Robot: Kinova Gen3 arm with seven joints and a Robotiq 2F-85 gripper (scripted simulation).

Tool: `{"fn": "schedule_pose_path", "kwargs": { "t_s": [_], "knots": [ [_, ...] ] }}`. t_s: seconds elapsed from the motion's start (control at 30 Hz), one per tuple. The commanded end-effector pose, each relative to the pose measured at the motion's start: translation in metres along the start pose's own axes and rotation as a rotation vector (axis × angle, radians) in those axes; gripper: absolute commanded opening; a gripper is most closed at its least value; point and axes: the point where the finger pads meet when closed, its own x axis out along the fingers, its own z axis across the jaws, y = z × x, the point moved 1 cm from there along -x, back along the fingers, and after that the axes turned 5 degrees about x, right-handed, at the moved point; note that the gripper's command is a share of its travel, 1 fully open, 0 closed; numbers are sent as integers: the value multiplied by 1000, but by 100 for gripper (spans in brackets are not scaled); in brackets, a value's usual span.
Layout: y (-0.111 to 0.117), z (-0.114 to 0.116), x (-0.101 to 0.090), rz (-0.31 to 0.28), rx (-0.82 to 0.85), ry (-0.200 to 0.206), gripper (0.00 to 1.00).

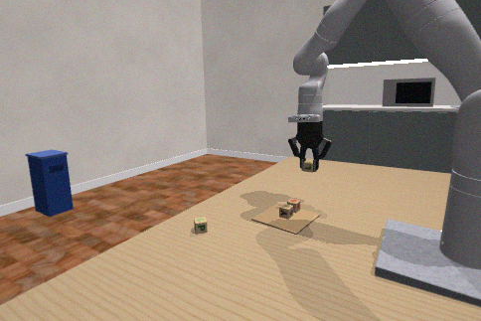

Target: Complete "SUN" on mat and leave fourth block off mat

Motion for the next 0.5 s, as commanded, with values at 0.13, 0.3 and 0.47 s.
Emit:
{"fn": "schedule_pose_path", "kwargs": {
  "t_s": [0.13, 0.3, 0.47],
  "knots": [
    [69, 16, -3, -2, -9, -3, 26],
    [127, 19, -4, -2, 47, -3, 26],
    [170, 15, -4, -1, 88, -3, 26]
  ]
}}
